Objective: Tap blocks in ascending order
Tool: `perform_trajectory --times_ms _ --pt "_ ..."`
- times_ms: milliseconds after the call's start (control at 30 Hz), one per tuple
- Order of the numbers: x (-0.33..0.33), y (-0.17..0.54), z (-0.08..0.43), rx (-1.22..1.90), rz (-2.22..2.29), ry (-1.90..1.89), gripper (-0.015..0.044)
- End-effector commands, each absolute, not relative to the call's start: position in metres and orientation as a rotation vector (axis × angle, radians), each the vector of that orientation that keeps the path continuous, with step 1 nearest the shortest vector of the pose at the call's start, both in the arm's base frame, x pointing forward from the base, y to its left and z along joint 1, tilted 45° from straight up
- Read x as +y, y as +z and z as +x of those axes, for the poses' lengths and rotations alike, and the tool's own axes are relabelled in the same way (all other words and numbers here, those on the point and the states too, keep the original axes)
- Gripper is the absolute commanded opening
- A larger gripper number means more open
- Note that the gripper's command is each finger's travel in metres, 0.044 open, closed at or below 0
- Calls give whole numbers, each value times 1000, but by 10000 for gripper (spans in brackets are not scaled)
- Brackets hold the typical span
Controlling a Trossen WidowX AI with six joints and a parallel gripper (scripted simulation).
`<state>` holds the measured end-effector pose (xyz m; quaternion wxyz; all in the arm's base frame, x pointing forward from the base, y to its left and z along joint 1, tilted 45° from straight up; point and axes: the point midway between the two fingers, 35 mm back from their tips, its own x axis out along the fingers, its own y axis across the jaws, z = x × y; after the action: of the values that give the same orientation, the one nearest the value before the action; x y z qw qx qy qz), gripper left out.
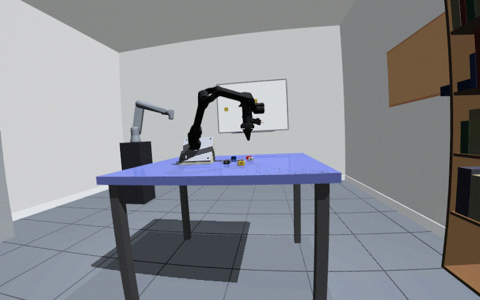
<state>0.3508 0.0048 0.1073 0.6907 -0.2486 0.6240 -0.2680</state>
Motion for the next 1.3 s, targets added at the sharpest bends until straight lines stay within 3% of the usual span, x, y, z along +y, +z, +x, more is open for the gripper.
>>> perform_trajectory --times_ms 0,367,567,1267 --pt "-45 150 325 1399 -580 -612 20" --pt "-71 168 308 1398 -588 -625 20" --pt "-125 116 313 1396 -591 -628 20" --pt "-142 99 314 1396 -592 -629 20"
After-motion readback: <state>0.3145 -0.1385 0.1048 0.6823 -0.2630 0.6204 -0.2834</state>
